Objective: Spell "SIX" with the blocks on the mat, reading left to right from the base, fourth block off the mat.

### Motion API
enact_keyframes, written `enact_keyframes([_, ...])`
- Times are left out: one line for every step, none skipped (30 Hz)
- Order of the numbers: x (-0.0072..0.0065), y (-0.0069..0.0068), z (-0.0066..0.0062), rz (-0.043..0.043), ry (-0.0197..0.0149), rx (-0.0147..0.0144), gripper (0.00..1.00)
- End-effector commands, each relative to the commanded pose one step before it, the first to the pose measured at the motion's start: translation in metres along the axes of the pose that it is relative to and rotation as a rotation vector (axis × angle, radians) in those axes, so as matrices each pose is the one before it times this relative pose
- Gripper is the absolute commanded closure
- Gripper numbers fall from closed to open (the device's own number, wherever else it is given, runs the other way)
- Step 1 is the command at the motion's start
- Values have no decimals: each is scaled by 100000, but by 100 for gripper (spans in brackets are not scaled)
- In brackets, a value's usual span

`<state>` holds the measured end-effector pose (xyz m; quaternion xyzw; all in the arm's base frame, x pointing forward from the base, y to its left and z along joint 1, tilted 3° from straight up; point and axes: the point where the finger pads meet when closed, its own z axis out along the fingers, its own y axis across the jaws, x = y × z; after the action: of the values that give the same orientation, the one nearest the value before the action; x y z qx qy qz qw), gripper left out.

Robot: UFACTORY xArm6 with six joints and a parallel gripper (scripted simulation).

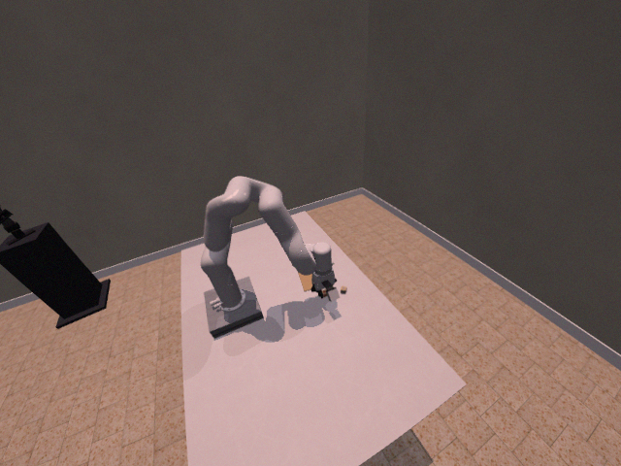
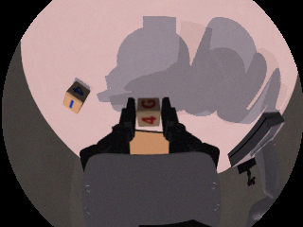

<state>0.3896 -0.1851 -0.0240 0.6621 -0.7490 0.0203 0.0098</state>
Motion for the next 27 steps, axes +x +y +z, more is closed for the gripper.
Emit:
enact_keyframes([47,-146,-118,4,113,363,58])
enact_keyframes([0,0,0,0,0,0,58])
enact_keyframes([0,0,0,0,0,0,58])
enact_keyframes([0,0,0,0,0,0,58])
enact_keyframes([0,0,0,0,0,0,58])
enact_keyframes([0,0,0,0,0,0,58])
enact_keyframes([0,0,0,0,0,0,58])
enact_keyframes([0,0,0,0,0,0,58])
enact_keyframes([0,0,0,0,0,0,58])
enact_keyframes([0,0,0,0,0,0,58])
enact_keyframes([0,0,0,0,0,0,58])
enact_keyframes([0,0,-3,0,0,0,58])
enact_keyframes([0,0,-20,0,0,0,58])
enact_keyframes([0,0,-50,0,0,0,58])
enact_keyframes([0,0,-91,0,0,0,58])
enact_keyframes([0,0,-138,0,0,0,58])
enact_keyframes([-1,1,-190,0,-1,0,58])
enact_keyframes([1,-1,-246,0,1,0,58])
enact_keyframes([0,1,-301,0,-1,0,58])
enact_keyframes([0,0,-356,0,0,0,58])
enact_keyframes([0,0,-406,0,0,0,58])
enact_keyframes([0,0,-452,0,0,0,58])
enact_keyframes([0,0,-493,0,0,0,58])
enact_keyframes([0,0,0,0,0,0,58])
enact_keyframes([0,0,0,0,0,0,58])
enact_keyframes([0,0,-526,0,0,0,58])
enact_keyframes([0,0,-551,0,0,0,58])
